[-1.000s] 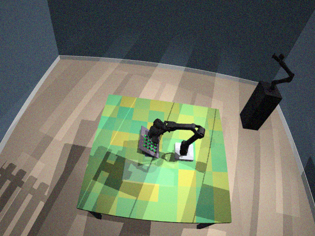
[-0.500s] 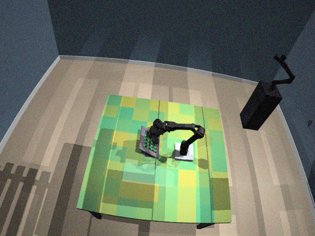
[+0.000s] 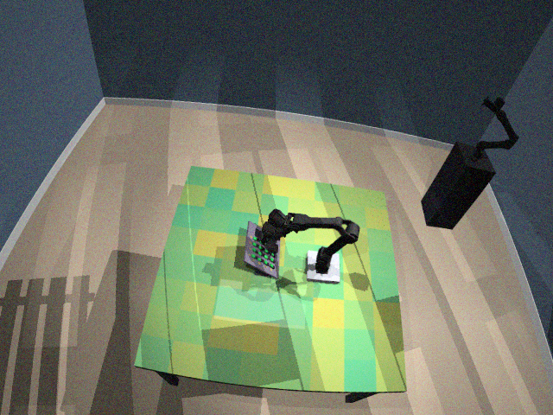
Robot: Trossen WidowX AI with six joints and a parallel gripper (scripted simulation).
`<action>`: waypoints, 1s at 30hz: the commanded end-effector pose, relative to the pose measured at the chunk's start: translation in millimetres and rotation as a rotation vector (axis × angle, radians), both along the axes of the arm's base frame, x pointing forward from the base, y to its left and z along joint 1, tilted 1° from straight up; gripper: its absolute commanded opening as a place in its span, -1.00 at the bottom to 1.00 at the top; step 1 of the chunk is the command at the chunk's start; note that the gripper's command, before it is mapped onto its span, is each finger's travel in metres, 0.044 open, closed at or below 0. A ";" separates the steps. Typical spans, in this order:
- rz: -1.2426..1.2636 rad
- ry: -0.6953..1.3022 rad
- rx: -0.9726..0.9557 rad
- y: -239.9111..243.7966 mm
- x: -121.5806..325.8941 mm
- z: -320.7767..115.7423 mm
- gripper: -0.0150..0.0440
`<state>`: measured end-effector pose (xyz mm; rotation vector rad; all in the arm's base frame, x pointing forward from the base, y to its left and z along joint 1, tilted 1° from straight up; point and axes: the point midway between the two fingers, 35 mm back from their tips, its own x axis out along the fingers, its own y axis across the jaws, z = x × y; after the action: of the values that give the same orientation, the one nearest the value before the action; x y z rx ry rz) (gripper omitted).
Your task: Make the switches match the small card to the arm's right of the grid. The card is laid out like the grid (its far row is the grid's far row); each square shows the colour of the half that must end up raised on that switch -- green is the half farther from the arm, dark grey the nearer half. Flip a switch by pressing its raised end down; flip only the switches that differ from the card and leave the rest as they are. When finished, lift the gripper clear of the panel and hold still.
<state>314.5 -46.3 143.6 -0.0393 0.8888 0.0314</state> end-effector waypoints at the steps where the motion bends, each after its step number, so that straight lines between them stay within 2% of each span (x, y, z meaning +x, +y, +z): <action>1: -0.006 0.001 0.000 -0.5 0.4 -0.9 -0.49; 14: 0.000 0.000 0.000 -0.2 -0.1 0.2 -0.49; 21: -0.006 -0.022 0.001 -1.2 -41.4 46.3 -0.49; 25: -0.006 -0.020 0.001 3.9 -47.8 41.8 -0.49; 30: -0.006 -0.017 0.004 29.8 -86.0 8.9 -0.49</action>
<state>245.2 -25.3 170.0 -0.0380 0.8606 0.0311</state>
